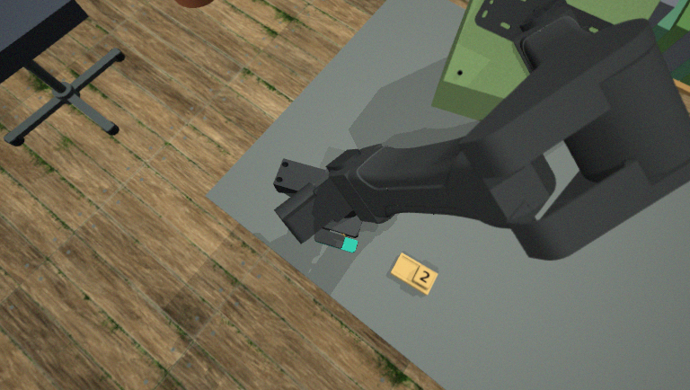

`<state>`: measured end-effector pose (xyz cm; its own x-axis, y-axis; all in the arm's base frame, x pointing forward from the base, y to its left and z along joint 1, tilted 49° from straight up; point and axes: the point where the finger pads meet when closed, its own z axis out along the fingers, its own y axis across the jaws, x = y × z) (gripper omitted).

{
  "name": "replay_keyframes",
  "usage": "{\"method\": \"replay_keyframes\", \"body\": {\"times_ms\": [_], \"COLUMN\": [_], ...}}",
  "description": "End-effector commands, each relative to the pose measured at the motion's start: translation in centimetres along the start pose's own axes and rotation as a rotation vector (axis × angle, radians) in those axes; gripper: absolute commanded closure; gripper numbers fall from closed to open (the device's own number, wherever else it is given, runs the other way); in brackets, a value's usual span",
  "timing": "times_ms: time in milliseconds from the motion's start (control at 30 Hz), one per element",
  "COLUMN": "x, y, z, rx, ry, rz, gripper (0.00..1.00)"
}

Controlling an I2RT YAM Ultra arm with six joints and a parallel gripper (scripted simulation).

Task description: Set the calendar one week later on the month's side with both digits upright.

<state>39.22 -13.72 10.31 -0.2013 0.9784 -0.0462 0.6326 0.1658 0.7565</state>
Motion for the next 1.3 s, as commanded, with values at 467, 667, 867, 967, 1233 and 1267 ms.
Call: {"method": "replay_keyframes", "body": {"times_ms": [467,667,867,967,1233,1267], "x": [-0.46,-0.46,-0.46,-0.46,-0.46,-0.46], "y": [0.12,0.12,0.12,0.12,0.12,0.12], "z": [-0.33,-0.33,-0.33,-0.33,-0.33,-0.33], "rx": [-0.008,-0.008,-0.008,-0.008,-0.008,-0.008], "ry": [-0.01,-0.01,-0.01,-0.01,-0.01,-0.01], "rz": [0.596,0.619,0.619,0.619,0.619,0.619], "gripper": [0.0,0.53,0.53,0.53,0.53,0.53]}}
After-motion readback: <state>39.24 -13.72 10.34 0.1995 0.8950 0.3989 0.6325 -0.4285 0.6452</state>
